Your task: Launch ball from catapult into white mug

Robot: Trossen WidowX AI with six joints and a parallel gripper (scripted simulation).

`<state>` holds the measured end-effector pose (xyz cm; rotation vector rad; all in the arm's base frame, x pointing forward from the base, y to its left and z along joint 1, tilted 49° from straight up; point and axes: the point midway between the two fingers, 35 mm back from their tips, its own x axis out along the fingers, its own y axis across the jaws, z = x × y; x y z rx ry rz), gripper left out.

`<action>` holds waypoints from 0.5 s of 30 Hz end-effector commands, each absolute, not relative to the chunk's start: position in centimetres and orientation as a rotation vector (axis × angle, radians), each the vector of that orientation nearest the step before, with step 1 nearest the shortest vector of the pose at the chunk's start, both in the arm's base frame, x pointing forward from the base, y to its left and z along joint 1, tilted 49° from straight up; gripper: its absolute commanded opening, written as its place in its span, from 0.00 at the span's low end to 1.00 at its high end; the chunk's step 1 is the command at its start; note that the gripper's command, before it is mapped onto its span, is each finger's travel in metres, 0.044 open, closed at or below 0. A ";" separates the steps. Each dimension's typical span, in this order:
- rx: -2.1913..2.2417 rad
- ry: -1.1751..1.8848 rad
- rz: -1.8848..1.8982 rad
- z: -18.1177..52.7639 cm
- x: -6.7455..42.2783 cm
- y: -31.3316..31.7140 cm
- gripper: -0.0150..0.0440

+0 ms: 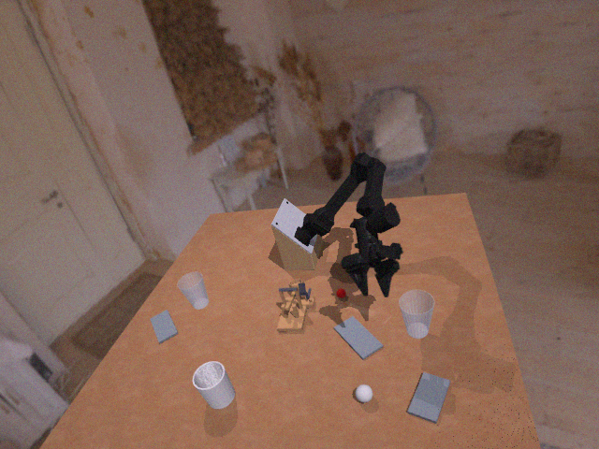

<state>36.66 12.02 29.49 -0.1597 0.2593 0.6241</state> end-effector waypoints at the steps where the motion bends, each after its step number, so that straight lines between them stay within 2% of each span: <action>1: -0.162 0.348 0.619 27.3 37.6 10.9 1.00; 15: -0.043 0.815 0.622 16.0 38.3 5.1 1.00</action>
